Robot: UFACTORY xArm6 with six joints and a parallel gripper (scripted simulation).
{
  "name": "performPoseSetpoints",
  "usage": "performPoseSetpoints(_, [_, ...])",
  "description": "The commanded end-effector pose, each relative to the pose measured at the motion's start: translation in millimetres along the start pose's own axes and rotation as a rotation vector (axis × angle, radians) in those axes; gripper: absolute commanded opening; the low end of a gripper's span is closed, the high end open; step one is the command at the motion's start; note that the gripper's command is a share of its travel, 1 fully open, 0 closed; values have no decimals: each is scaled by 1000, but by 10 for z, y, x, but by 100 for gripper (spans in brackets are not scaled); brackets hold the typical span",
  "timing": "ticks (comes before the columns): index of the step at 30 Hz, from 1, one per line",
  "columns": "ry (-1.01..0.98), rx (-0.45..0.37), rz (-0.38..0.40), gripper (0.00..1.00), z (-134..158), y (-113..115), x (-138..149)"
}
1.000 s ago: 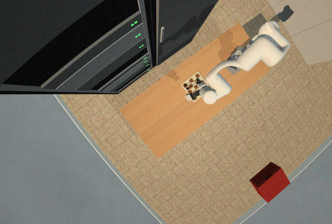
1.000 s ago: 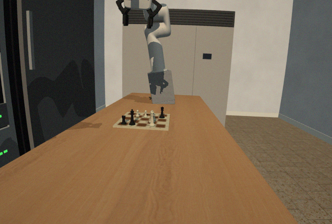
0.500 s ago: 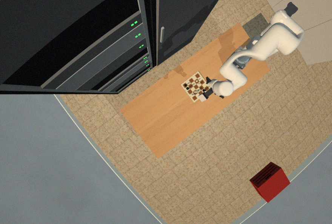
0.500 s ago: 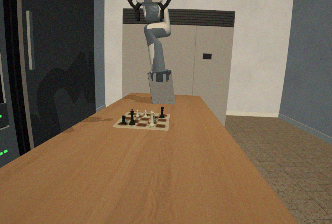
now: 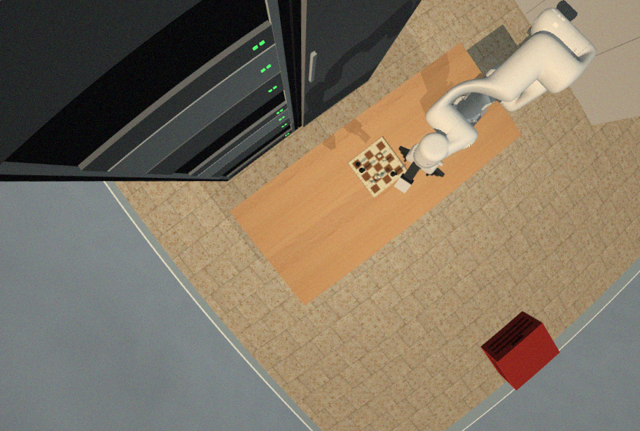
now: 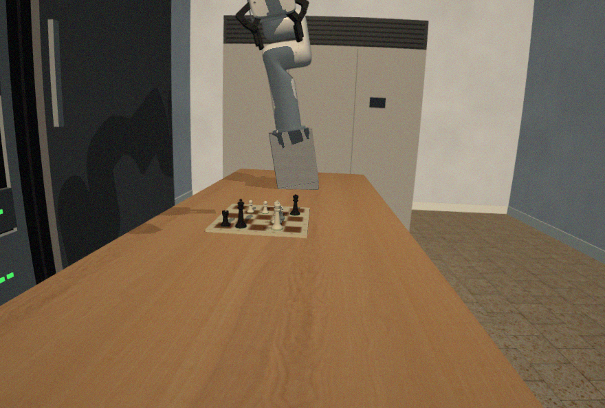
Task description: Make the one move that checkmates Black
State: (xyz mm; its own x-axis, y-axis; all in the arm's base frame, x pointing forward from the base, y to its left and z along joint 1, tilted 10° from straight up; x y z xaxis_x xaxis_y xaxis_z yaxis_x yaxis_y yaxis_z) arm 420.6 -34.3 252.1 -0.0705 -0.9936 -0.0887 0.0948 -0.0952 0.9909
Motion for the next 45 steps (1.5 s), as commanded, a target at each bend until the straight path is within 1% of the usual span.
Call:
performPoseSetpoints(1, [72,-57,-70,100,-153,-88,175])
performPoseSetpoints(2, [108,-76,-110,100,-222,-161,287])
performPoseSetpoints(3, [108,-76,-110,100,-222,-161,287])
performPoseSetpoints(4, [144,-92,-153,100,-289,-239,405])
performPoseSetpoints(5, [144,-92,-153,100,-289,-239,405])
performPoseSetpoints(6, [181,-103,-200,100,-353,-322,528])
performPoseSetpoints(7, [181,-103,-200,100,-353,-322,528])
performPoseSetpoints(8, [218,-109,-248,100,-412,-411,656])
performPoseSetpoints(9, [218,-109,-248,100,-412,-411,656])
performPoseSetpoints(10, [256,-110,-299,100,-466,-504,789])
performPoseSetpoints(11, [256,-110,-299,100,-466,-504,789])
performPoseSetpoints(12, [294,-104,-351,100,-515,-602,924])
performPoseSetpoints(14, [294,-104,-351,100,-515,-602,924])
performPoseSetpoints(16, [370,-76,-457,100,-593,-809,1203])
performPoseSetpoints(18, [370,-76,-457,100,-593,-809,1203])
performPoseSetpoints(19, [407,-53,-509,100,-622,-917,1345])
performPoseSetpoints(20, [407,-53,-509,100,-622,-917,1345])
performPoseSetpoints(21, [444,-24,-560,100,-643,-1027,1485])
performPoseSetpoints(22, [444,-24,-560,100,-643,-1027,1485])
performPoseSetpoints(23, [480,11,-608,100,-657,-1139,1625])
performPoseSetpoints(24, [480,11,-608,100,-657,-1139,1625])
performPoseSetpoints(25, [515,50,-654,100,-664,-1252,1763])
performPoseSetpoints(26, [515,50,-654,100,-664,-1252,1763])
performPoseSetpoints(27, [549,95,-697,100,-664,-1365,1897])
performPoseSetpoints(28, [549,95,-697,100,-664,-1365,1897])
performPoseSetpoints(29, [582,143,-736,100,-656,-1478,2028])
performPoseSetpoints(31, [582,143,-736,100,-656,-1478,2028])
performPoseSetpoints(33, [643,248,-802,100,-623,-1699,2274])
performPoseSetpoints(34, [643,248,-802,100,-623,-1699,2274])
performPoseSetpoints(35, [671,304,-829,100,-599,-1806,2388])
performPoseSetpoints(36, [671,304,-829,100,-599,-1806,2388])
performPoseSetpoints(37, [698,362,-851,100,-570,-1910,2495])
performPoseSetpoints(38, [698,362,-851,100,-570,-1910,2495])
performPoseSetpoints(39, [723,419,-869,100,-538,-2010,2596])
performPoseSetpoints(40, [723,419,-869,100,-538,-2010,2596])
performPoseSetpoints(42, [767,533,-893,100,-466,-2197,2776])
performPoseSetpoints(43, [767,533,-893,100,-466,-2197,2776])
performPoseSetpoints(45, [805,641,-904,100,-389,-2365,2927])
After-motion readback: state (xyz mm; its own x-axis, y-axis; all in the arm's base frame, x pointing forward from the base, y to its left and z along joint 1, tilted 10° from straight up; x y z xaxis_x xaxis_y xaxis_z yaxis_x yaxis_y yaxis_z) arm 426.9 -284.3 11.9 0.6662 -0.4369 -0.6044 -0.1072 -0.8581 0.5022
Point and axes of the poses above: the point where the finger pads meet when closed, its own y axis back along the fingers, its own x axis across the jaws, z = x × y, the point moved 3 cm from there along y, back along the fingers, and after that the axes turned 10 degrees about -y, right-handed, at the moved point
